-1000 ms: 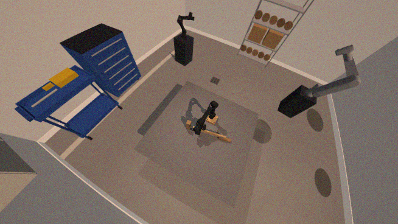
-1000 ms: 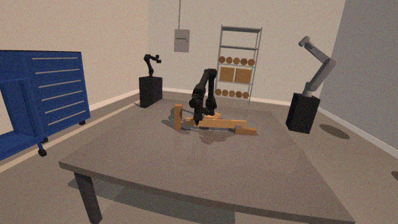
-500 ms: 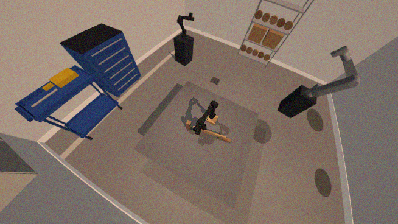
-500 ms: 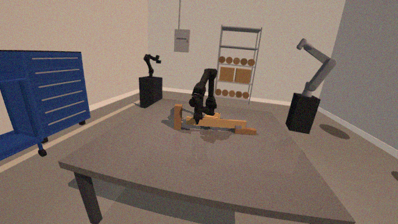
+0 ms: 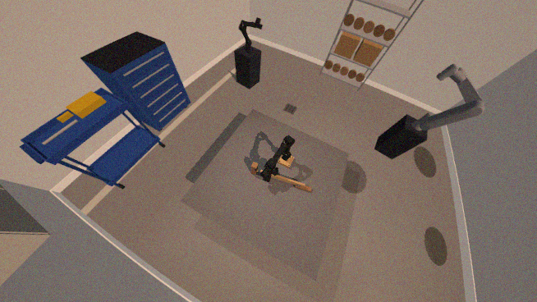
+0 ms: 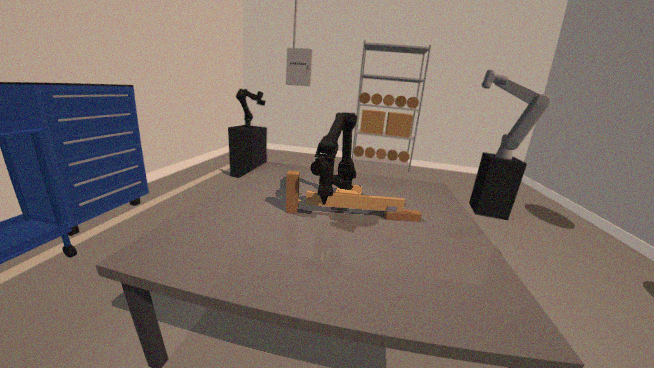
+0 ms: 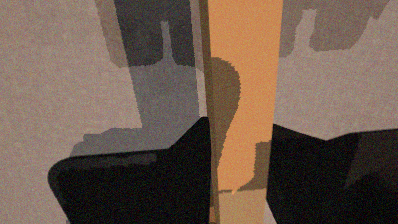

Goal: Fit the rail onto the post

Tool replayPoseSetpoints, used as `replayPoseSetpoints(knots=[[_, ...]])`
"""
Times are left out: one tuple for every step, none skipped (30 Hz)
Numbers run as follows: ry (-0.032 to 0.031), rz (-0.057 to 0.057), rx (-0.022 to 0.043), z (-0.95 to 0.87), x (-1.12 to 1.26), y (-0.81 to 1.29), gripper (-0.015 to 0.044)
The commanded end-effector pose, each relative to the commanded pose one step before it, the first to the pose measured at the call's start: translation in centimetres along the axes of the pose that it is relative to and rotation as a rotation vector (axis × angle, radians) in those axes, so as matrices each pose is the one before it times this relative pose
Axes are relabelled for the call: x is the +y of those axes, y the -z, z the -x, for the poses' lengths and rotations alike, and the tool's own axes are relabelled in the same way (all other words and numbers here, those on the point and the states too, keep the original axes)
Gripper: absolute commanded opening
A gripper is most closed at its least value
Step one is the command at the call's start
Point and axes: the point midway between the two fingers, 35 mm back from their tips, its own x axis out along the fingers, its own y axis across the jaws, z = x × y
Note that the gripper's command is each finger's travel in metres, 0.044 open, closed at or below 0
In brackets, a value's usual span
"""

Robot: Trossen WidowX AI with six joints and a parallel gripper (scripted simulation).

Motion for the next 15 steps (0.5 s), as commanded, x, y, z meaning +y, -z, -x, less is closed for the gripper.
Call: replayPoseSetpoints(knots=[[0.00419, -0.0018, -0.00176, -0.126, -0.071, -0.024, 0.0000], [-0.00001, 0.0000, 0.00000, 0.009, 0.008, 0.000, 0.0000], [0.00000, 0.0000, 0.00000, 0.024, 0.004, 0.000, 0.0000], [0.00000, 0.0000, 0.00000, 0.031, 0.004, 0.000, 0.0000], [0.00000, 0.0000, 0.00000, 0.034, 0.004, 0.000, 0.0000], [0.00000, 0.0000, 0.00000, 0.035, 0.004, 0.000, 0.0000], [0.00000, 0.0000, 0.00000, 0.036, 0.004, 0.000, 0.0000], [0.00000, 0.0000, 0.00000, 0.035, 0.004, 0.000, 0.0000], [0.00000, 0.0000, 0.00000, 0.033, 0.004, 0.000, 0.0000], [0.00000, 0.0000, 0.00000, 0.029, 0.004, 0.000, 0.0000], [0.00000, 0.0000, 0.00000, 0.025, 0.004, 0.000, 0.0000], [0.00000, 0.0000, 0.00000, 0.020, 0.004, 0.000, 0.0000], [0.00000, 0.0000, 0.00000, 0.014, 0.004, 0.000, 0.0000], [0.00000, 0.0000, 0.00000, 0.000, 0.000, 0.000, 0.0000], [0.00000, 0.0000, 0.00000, 0.000, 0.000, 0.000, 0.0000]])
